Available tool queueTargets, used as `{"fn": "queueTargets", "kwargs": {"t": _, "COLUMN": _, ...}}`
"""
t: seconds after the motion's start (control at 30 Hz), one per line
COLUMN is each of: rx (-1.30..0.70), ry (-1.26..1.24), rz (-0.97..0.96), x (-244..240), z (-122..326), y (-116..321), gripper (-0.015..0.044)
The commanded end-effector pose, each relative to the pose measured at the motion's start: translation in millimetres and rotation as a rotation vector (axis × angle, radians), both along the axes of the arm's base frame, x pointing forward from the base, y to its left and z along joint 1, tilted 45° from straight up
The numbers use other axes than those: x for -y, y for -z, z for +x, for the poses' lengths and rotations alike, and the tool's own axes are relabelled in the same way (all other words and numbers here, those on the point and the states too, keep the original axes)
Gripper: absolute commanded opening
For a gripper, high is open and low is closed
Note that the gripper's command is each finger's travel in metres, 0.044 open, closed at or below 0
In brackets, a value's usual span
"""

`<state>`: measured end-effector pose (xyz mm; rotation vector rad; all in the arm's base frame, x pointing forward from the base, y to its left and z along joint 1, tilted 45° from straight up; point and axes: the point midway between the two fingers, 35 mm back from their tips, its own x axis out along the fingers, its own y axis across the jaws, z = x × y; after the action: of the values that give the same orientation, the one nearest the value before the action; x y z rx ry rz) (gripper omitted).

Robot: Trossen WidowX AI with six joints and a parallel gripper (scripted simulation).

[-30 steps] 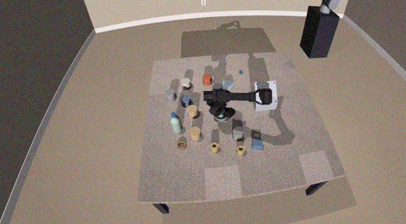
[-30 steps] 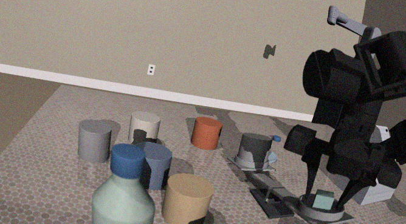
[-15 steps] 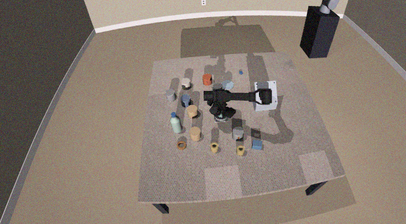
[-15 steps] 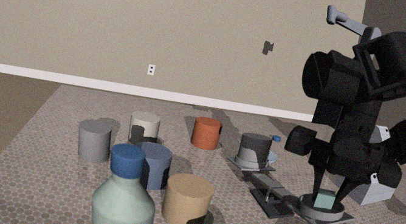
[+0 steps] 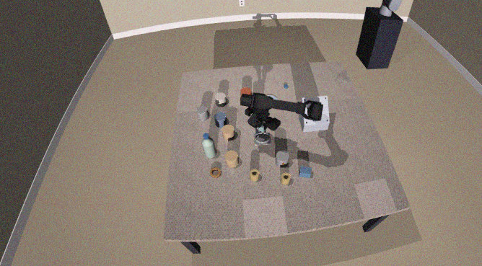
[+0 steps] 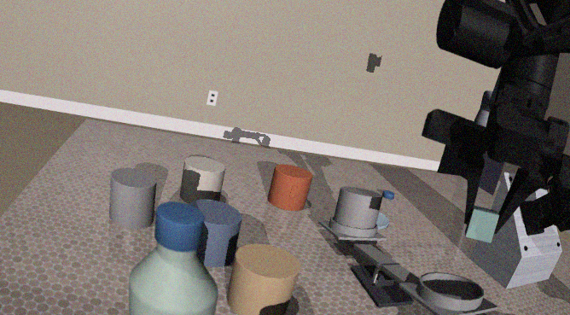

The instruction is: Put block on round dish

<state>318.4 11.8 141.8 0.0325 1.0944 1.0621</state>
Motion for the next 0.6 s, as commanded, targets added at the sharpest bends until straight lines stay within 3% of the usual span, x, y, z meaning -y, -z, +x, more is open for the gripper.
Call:
{"fn": "queueTargets", "kwargs": {"t": 0.0, "rx": 0.0, "ry": -0.001, "rz": -0.003, "x": 12, "z": -1, "y": -10, "gripper": 0.0}}
{"fn": "queueTargets", "kwargs": {"t": 0.13, "rx": 0.001, "ry": 0.001, "rz": -0.008, "x": 21, "z": 2, "y": -1, "gripper": 0.0}}
{"fn": "queueTargets", "kwargs": {"t": 0.57, "rx": 0.0, "ry": 0.011, "rz": -0.042, "x": 91, "z": 9, "y": 86, "gripper": 0.0}}
